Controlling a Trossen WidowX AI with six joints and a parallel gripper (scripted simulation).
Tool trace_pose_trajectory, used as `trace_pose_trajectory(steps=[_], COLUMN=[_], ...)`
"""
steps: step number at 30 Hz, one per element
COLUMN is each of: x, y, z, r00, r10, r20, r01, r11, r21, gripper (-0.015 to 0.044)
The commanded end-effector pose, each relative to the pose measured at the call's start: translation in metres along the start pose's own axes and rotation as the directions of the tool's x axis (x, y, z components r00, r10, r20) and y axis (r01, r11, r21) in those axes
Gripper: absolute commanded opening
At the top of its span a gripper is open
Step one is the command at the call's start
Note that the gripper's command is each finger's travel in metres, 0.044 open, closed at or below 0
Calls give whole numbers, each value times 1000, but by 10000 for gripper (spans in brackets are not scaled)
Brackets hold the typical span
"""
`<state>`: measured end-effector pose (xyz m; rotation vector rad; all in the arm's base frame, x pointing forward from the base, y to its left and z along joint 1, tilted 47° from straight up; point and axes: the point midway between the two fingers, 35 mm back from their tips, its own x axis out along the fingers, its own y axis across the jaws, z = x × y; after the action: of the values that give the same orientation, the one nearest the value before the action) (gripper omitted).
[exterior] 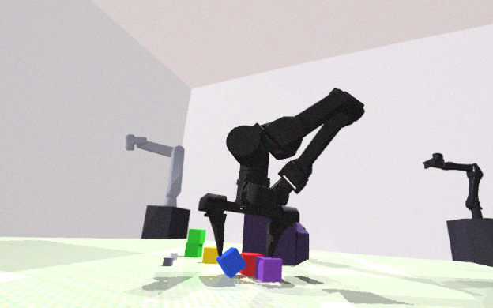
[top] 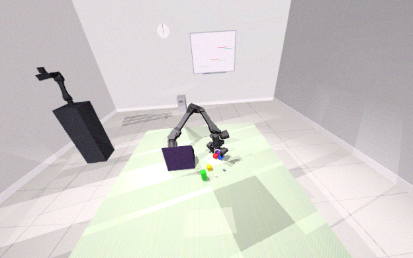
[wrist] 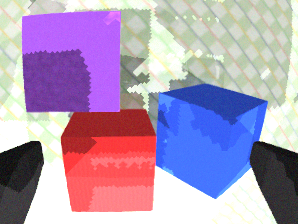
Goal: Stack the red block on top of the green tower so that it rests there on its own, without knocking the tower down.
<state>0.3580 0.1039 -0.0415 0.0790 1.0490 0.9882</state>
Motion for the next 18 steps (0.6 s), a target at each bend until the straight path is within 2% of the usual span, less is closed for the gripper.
trace_pose_trajectory(steps=[1,7,18], x=[-20,-72,-74], y=[-1,-2,11], z=[1,2,-2], r00=[1000,1000,998], r10=[0,0,48], r20=[-4,-4,-29], r01=[0,0,-48], r11=[1000,1000,999], r21=[-4,-5,-8], gripper=[440,440,440])
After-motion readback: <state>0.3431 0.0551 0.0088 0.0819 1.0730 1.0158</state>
